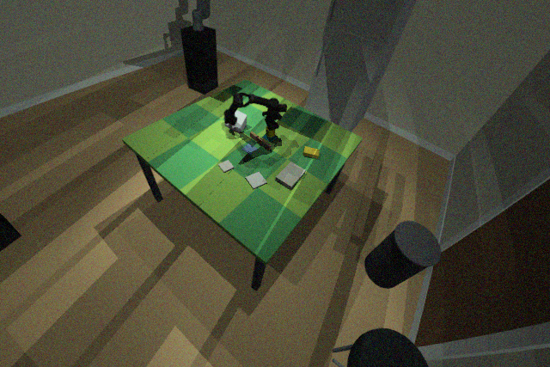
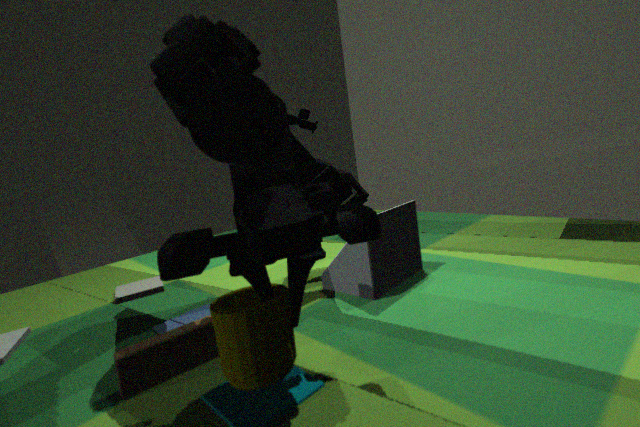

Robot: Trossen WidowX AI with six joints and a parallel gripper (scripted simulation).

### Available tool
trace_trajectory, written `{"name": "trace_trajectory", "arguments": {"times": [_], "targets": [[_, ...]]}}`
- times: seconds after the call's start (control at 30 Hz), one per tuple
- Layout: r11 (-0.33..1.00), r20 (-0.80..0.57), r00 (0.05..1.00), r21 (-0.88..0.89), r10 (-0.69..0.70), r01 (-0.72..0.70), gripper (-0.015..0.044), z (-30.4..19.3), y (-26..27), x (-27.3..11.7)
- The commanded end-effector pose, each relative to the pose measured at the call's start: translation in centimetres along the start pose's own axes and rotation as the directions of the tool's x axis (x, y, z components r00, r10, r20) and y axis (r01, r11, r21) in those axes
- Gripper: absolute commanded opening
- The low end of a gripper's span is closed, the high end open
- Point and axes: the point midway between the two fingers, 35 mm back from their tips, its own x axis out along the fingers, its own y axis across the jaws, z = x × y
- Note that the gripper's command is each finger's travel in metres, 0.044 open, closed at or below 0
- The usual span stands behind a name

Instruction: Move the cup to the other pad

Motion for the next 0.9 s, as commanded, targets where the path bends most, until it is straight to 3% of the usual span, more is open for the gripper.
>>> {"name": "trace_trajectory", "arguments": {"times": [0.0,0.67,0.87], "targets": [[1.000,-0.003,1.000,-0.007,-0.006,0.006,0.0000,-0.07,0.02,0.73],[1.000,-0.002,1.000,0.000,0.000,0.000,0.0000,-0.08,0.02,1.18],[1.000,-0.002,1.000,0.000,0.000,0.000,0.0146,-0.08,0.02,1.18]]}}
